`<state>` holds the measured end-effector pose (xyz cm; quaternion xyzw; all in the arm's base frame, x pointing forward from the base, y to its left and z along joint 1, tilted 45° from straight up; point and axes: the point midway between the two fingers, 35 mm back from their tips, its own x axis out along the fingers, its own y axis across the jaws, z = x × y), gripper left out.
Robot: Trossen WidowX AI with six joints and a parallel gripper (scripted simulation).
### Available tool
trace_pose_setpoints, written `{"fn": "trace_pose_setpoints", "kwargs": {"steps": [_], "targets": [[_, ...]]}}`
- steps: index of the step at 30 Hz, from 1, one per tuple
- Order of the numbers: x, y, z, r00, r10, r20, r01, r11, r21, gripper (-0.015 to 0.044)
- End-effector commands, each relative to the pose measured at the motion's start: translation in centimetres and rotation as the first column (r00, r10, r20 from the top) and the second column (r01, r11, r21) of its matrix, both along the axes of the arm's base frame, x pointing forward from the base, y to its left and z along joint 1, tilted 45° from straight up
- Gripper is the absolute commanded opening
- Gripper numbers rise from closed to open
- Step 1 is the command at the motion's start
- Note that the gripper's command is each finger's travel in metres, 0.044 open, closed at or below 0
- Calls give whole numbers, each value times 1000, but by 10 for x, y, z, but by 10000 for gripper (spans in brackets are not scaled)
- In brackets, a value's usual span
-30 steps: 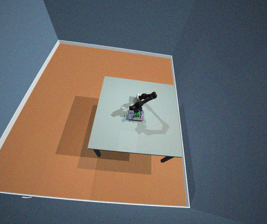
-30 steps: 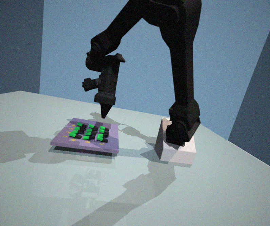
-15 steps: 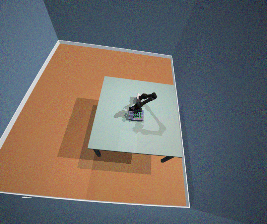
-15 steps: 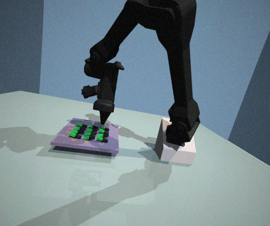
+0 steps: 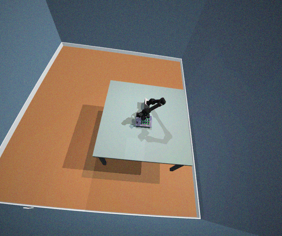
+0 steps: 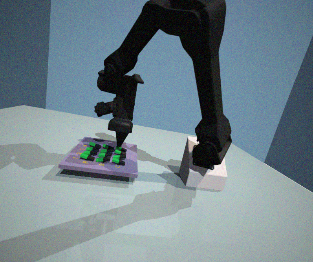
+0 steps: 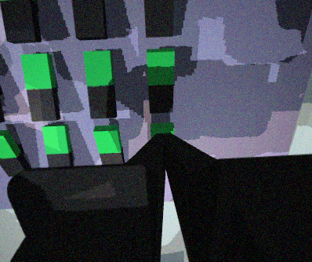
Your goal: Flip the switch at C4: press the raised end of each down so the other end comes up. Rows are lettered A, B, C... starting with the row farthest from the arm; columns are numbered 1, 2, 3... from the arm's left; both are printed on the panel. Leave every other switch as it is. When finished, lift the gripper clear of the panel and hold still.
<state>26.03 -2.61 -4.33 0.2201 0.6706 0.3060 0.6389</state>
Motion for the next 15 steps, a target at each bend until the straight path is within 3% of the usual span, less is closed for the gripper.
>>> {"fn": "trace_pose_setpoints", "kwargs": {"steps": [1, 15], "targets": [[0, 1, 0, 1000, -4, 0, 4, 1000, 3, 0], [0, 1, -1, 1000, -4, 0, 4, 1000, 3, 0]]}}
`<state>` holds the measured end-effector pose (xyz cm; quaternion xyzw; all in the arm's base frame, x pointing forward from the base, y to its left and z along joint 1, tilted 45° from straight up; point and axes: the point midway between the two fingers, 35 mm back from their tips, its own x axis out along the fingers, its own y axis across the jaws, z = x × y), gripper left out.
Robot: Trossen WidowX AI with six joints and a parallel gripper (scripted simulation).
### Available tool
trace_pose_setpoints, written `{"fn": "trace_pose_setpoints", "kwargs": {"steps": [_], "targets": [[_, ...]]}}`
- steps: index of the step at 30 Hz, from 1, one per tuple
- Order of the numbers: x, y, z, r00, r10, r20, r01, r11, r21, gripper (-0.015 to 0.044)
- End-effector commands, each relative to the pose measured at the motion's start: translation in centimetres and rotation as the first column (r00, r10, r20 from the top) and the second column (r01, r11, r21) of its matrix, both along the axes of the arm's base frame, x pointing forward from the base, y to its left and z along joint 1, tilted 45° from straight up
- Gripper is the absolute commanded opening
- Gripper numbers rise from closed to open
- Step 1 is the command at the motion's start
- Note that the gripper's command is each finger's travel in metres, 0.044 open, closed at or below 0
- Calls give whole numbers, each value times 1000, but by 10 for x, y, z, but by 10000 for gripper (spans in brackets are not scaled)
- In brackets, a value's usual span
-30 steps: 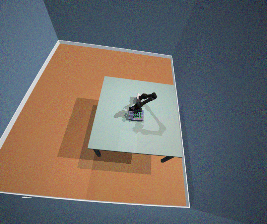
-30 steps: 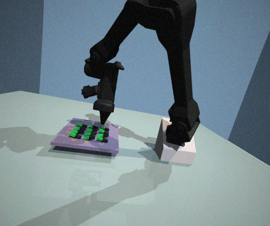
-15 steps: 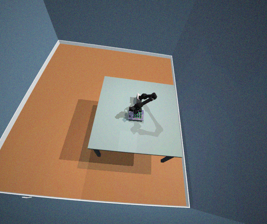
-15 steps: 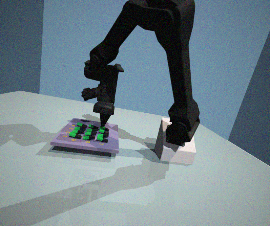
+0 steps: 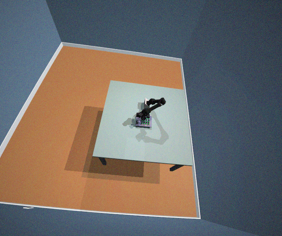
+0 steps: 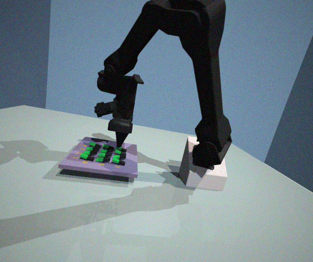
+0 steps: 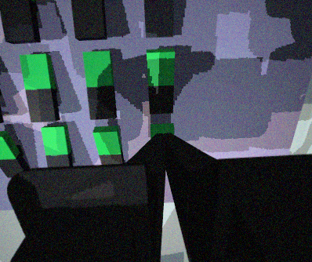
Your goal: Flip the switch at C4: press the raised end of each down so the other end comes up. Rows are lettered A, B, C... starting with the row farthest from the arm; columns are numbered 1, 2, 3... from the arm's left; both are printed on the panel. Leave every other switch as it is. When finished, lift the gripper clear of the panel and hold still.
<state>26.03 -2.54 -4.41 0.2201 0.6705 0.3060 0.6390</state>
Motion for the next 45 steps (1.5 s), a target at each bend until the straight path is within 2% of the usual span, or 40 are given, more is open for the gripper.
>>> {"fn": "trace_pose_setpoints", "kwargs": {"steps": [1, 35, 40, 45], "targets": [[0, 1, 0, 1000, -4, -1, 4, 1000, 3, 0], [0, 4, -4, 1000, -4, -1, 4, 1000, 3, 0], [3, -39, 40, 1000, -22, 15, 22, 1000, 2, 0], [5, -40, 45, 1000, -22, 17, 22, 1000, 2, 0]]}}
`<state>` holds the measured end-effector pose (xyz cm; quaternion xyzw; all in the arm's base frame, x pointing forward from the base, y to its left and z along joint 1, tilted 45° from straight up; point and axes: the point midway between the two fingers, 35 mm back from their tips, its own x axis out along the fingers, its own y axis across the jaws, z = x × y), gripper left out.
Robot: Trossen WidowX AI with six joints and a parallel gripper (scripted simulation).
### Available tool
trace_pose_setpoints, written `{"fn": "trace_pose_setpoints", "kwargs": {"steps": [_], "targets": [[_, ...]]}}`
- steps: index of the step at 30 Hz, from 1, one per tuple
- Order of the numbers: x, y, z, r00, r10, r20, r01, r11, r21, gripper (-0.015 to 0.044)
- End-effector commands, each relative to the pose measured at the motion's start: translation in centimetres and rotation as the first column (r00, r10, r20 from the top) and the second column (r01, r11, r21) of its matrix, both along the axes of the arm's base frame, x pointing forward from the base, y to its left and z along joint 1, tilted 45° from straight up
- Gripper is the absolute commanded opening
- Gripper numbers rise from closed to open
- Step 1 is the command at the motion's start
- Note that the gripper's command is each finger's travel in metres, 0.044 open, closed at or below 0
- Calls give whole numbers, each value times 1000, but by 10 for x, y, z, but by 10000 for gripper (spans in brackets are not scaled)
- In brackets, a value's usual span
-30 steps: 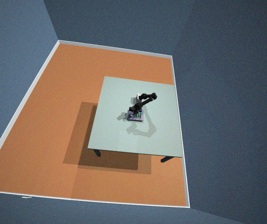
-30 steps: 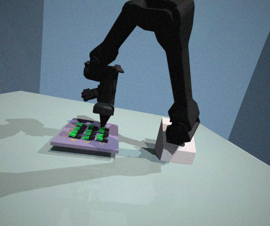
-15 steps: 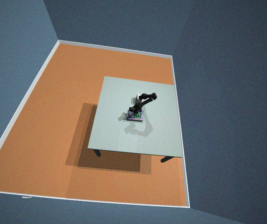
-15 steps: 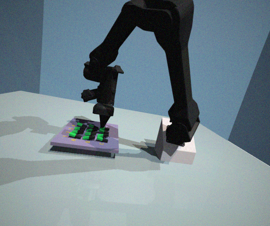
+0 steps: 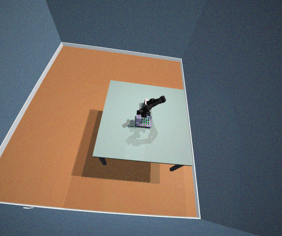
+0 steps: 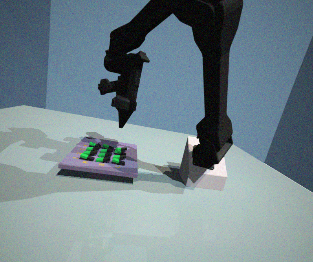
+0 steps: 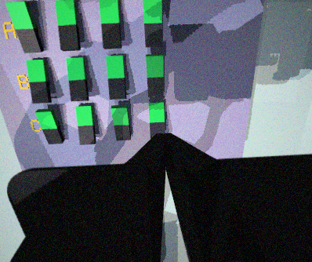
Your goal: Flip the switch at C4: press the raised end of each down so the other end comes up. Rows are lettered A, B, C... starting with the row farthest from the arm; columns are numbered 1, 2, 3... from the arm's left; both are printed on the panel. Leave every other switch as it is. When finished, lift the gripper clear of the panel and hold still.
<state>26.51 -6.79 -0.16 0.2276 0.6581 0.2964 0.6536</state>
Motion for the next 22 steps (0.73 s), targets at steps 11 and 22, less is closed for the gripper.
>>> {"fn": "trace_pose_setpoints", "kwargs": {"steps": [11, 22], "targets": [[25, 34, 40, 1000, 14, -9, -14, 1000, 8, 0], [25, 34, 40, 1000, 14, -9, -14, 1000, 8, 0]]}}
